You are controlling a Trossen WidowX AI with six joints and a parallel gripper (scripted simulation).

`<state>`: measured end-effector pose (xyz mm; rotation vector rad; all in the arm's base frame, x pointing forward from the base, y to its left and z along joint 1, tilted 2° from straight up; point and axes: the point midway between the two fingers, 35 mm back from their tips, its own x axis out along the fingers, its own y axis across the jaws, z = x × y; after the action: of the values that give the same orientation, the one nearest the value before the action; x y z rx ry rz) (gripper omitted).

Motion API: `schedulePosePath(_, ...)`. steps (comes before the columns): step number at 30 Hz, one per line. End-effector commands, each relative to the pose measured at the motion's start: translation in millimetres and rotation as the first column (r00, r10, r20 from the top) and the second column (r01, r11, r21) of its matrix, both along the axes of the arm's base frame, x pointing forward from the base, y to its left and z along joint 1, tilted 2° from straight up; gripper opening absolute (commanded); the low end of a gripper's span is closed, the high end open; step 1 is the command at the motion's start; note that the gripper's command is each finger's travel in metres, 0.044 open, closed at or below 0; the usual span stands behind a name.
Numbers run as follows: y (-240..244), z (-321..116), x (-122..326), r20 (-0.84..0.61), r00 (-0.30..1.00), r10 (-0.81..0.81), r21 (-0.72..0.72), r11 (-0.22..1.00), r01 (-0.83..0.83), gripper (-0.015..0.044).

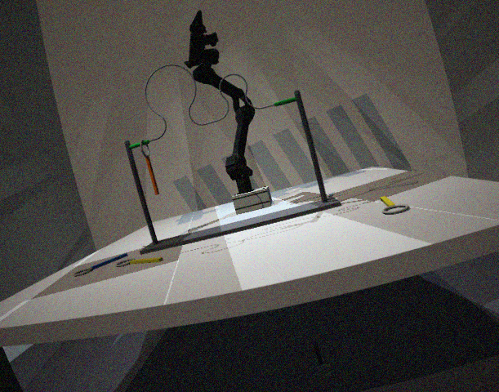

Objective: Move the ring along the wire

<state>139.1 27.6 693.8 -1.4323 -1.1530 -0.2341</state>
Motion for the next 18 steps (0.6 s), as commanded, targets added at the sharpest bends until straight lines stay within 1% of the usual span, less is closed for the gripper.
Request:
schedulePosePath(1, -33, -26, 47, -0.106, 0.994, 0.001, 0.041, 0.999, 0.004, 0.016)
schedulePosePath(6, -78, -69, 103, -0.241, 0.971, 0.006, 0.103, 0.994, 0.019, 0.016)
schedulePosePath(11, -121, -121, 148, -0.368, 0.93, 0.026, 0.17, 0.985, 0.04, 0.016)
schedulePosePath(18, -180, -218, 198, -0.542, 0.835, 0.091, 0.287, 0.954, 0.083, 0.016)
